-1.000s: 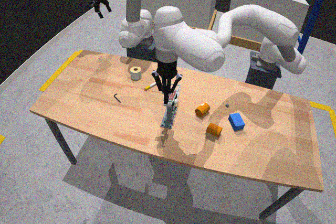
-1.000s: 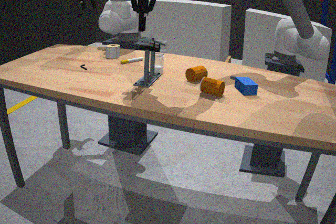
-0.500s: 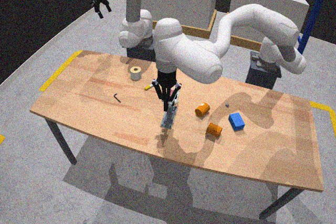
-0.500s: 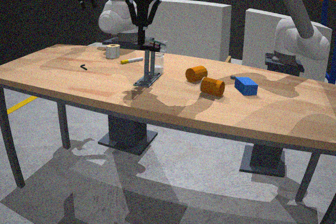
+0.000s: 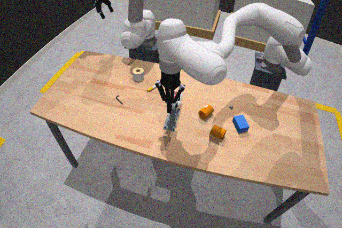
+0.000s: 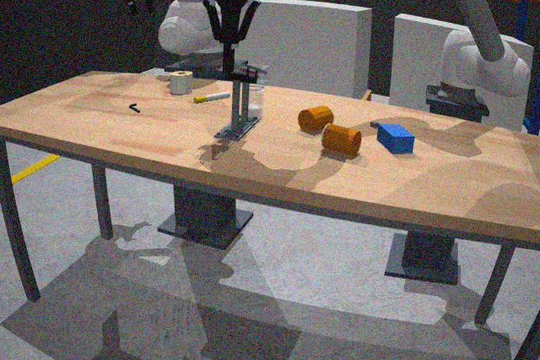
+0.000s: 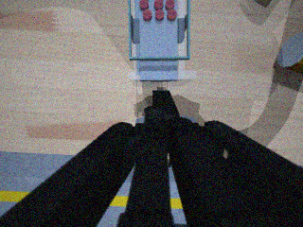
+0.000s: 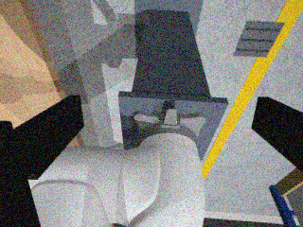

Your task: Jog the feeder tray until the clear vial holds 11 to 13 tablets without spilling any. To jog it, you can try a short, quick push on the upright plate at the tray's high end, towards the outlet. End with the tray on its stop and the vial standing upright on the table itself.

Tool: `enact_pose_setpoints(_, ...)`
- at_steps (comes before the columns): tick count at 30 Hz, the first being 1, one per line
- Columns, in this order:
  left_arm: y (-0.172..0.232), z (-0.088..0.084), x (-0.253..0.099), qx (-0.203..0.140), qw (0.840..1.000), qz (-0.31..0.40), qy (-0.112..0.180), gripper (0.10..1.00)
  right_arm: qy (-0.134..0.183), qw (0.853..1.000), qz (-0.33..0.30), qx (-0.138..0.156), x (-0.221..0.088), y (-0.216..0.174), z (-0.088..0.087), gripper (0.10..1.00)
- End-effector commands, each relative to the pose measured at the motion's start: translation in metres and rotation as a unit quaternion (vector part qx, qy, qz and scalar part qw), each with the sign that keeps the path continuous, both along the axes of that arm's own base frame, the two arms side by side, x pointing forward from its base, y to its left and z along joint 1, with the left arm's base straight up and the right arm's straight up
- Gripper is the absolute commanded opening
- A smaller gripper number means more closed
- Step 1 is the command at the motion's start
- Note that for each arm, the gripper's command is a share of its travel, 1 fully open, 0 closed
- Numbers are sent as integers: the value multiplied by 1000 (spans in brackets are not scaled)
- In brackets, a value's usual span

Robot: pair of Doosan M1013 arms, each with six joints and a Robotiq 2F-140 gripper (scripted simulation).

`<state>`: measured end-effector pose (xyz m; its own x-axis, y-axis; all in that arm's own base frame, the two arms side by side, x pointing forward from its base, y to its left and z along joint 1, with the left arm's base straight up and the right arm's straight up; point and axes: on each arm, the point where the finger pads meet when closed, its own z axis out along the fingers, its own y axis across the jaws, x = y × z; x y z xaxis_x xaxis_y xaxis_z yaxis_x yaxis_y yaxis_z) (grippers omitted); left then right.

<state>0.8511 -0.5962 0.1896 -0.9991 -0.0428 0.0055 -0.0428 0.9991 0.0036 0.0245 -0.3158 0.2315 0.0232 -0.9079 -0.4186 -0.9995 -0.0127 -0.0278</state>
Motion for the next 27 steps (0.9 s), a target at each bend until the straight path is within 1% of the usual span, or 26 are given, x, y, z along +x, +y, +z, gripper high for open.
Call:
enact_pose_setpoints(1, -4, 4, -3, -3, 1000, 0, -5, 99, 3, 1000, -1, 2, -2, 3, 1, 1000)
enact_pose_setpoints(22, -4, 4, -6, -3, 1000, -1, -6, 99, 3, 1000, -1, 2, -2, 3, 1, 1000)
enact_pose_setpoints(27, 0, 4, 2, -1, 1000, -2, -3, 99, 3, 1000, -1, 2, -2, 3, 1, 1000)
